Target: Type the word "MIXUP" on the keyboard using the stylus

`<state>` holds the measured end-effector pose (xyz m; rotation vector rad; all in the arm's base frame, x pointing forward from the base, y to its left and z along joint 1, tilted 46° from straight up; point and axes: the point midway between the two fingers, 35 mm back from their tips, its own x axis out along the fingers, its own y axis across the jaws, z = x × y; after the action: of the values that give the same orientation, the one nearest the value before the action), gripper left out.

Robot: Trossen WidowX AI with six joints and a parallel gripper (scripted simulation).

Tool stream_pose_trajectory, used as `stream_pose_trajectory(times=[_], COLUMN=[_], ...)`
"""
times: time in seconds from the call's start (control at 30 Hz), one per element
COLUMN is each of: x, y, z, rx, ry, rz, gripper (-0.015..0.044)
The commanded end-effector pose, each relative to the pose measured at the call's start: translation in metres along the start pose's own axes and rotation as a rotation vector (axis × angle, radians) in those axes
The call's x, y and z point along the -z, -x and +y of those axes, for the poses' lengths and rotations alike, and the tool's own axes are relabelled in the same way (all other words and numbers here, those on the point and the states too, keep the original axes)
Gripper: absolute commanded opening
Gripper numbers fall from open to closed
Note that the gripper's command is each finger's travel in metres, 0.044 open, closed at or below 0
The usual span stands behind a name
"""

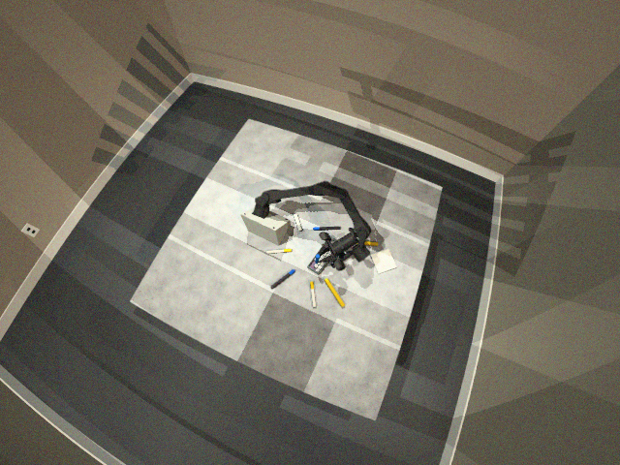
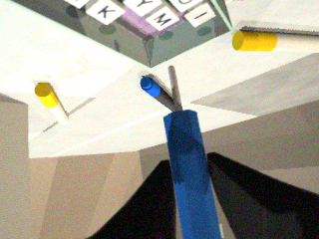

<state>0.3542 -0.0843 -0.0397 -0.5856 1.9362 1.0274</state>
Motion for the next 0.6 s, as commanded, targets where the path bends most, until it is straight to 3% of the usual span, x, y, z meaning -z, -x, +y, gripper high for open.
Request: stream_pose_trajectory(times=[0.0,0.57], x=[0.000,0.002], y=[0.000,-0.003], z=[-0.001,-0.022], rx=[0.001,0.002], ry=[-0.002,0.002], rz=[-0.001,0.009], gripper=[0.0012,0.0000])
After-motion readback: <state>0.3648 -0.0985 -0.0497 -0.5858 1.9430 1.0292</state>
